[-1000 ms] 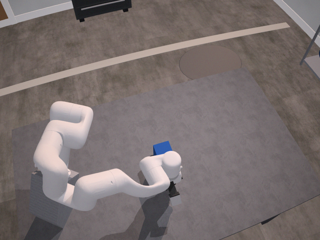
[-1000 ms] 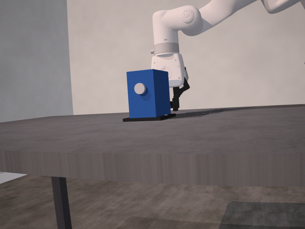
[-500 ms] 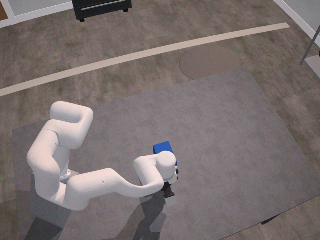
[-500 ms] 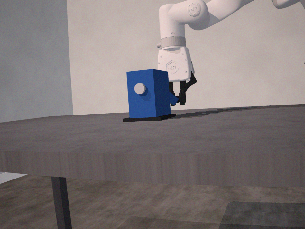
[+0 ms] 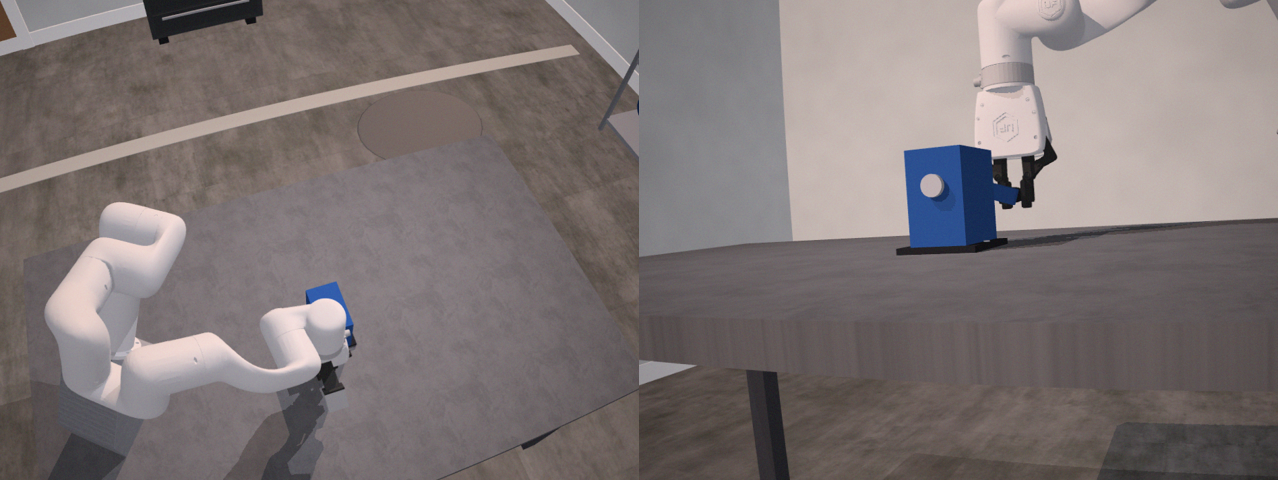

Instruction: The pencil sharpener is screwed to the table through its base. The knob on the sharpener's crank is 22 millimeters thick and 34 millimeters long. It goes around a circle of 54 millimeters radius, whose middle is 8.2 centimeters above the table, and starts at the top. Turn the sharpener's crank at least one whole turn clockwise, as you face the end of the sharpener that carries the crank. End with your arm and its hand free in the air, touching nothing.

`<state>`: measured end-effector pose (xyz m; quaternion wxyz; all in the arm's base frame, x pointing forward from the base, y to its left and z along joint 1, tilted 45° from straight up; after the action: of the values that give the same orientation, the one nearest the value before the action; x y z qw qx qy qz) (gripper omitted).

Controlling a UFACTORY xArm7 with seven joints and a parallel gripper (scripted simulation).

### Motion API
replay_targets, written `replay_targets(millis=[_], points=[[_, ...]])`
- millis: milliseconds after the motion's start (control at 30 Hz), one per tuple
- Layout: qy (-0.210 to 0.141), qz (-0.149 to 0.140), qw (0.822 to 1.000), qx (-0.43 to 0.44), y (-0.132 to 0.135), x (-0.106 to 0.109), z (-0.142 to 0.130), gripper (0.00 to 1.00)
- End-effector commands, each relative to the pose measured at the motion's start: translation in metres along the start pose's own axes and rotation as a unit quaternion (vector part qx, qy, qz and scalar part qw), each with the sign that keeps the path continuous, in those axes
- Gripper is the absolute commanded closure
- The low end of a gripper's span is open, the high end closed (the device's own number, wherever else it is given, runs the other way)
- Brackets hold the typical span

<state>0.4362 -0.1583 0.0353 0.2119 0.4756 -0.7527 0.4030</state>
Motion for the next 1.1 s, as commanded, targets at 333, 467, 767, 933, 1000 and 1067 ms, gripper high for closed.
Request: replay_targets(millis=[333, 467, 767, 933, 1000, 1067], points=[[0.001, 0.002, 1.0, 0.0, 0.0, 0.005, 0.001, 1.0], [0.001, 0.002, 1.0, 0.0, 0.0, 0.005, 0.001, 1.0], [0.001, 0.002, 1.0, 0.0, 0.0, 0.007, 0.001, 1.0], [0.001, 0.002, 1.0, 0.0, 0.001, 0.009, 0.001, 1.0], [0.001, 0.002, 1.0, 0.0, 0.001, 0.012, 0.001, 1.0], [0.001, 0.002, 1.0, 0.0, 0.001, 0.015, 0.001, 1.0]])
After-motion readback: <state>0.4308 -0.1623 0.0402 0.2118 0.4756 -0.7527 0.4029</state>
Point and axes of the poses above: the point where the finger pads meet when closed, its own x axis back along the fingers, its own y axis across the jaws, z = x × y, the point moved 1 cm from there along x, back along the fingers, and after that the axes turned 2 degrees about -x, right-handed, at the moved point
